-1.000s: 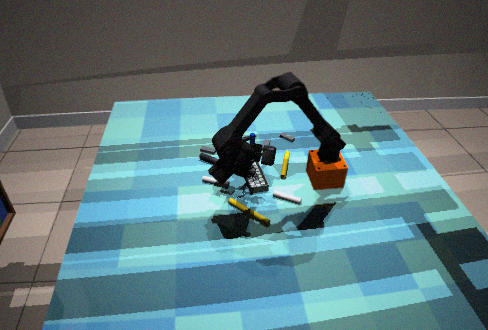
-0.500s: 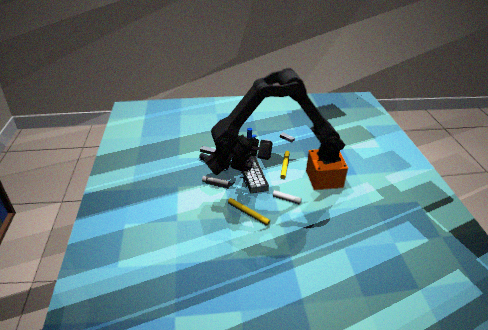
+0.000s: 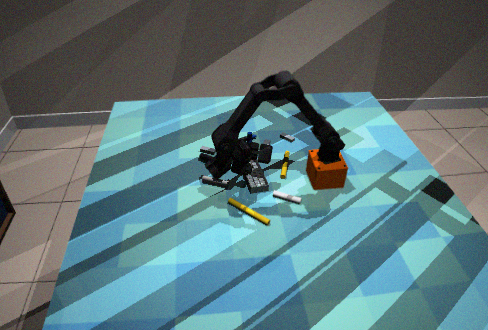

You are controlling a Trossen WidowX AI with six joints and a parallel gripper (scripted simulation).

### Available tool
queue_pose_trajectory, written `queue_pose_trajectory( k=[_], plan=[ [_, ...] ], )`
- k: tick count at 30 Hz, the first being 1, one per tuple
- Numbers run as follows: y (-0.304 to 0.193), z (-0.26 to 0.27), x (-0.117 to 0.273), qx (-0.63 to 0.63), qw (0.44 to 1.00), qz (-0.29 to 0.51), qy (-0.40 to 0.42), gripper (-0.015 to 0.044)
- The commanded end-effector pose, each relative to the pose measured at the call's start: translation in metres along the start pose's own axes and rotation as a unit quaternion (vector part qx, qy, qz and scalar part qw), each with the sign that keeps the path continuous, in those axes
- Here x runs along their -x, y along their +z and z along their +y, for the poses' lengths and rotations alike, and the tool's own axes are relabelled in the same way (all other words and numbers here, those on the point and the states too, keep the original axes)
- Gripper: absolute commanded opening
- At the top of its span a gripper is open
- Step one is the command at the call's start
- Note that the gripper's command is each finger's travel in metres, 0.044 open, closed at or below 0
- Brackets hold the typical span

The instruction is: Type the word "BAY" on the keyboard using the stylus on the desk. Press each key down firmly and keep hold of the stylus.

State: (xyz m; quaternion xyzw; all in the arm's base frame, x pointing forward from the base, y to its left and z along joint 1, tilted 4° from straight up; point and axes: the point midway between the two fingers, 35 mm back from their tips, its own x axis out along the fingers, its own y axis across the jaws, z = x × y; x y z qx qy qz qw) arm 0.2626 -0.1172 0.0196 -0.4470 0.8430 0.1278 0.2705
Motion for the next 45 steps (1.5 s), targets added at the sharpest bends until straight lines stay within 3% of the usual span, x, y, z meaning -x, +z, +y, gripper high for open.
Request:
queue_pose_trajectory(
  k=[1, 36, 45],
  plan=[
    [0.002, -0.001, -0.002, 0.002, 1.000, 0.001, -0.002, 0.0081],
    [0.014, 0.000, -0.009, 0.002, 1.000, 0.001, -0.002, 0.0081],
    [-0.015, -0.001, 0.009, 0.002, 1.000, 0.001, -0.002, 0.0081]
  ],
)
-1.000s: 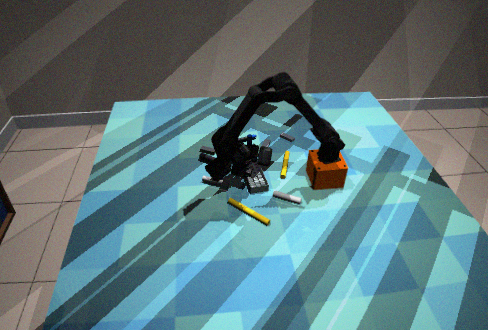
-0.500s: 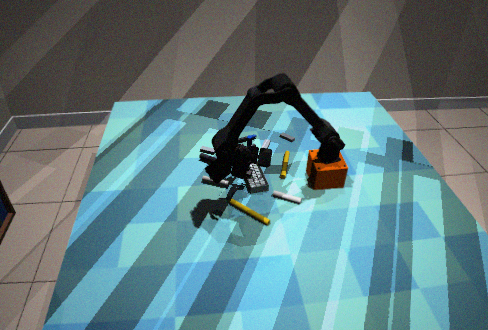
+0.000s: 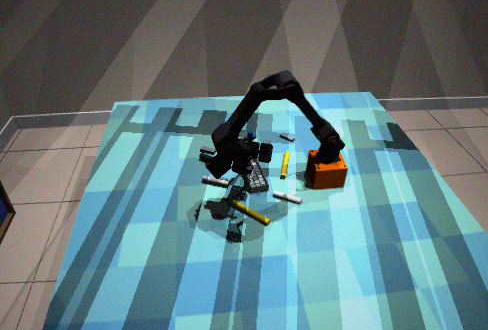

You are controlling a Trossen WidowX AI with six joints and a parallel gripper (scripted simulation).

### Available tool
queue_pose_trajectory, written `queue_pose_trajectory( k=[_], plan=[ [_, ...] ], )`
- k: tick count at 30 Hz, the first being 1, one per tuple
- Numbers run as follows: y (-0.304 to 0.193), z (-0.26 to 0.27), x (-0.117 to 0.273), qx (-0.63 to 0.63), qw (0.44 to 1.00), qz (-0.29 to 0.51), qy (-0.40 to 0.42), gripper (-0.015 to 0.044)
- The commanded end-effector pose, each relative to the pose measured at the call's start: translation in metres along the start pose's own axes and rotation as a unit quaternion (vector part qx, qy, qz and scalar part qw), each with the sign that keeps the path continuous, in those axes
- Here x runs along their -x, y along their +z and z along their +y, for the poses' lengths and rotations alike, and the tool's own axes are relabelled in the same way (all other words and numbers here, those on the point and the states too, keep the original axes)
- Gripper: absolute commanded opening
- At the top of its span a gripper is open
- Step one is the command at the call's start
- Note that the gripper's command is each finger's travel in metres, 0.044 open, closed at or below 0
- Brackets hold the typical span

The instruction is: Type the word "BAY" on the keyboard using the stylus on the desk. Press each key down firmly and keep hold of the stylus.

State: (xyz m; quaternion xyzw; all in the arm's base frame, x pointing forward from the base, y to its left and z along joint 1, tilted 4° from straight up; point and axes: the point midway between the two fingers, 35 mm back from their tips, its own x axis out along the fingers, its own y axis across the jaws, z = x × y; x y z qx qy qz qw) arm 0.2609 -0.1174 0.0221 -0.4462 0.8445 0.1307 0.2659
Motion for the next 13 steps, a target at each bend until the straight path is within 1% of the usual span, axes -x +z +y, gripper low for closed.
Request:
queue_pose_trajectory(
  k=[1, 13],
  plan=[
    [-0.0152, -0.0017, 0.0094, -0.002, 1.000, -0.002, -0.004, 0.0081],
    [-0.0125, -0.0011, 0.0080, -0.004, 1.000, -0.003, -0.003, 0.0081]
  ],
)
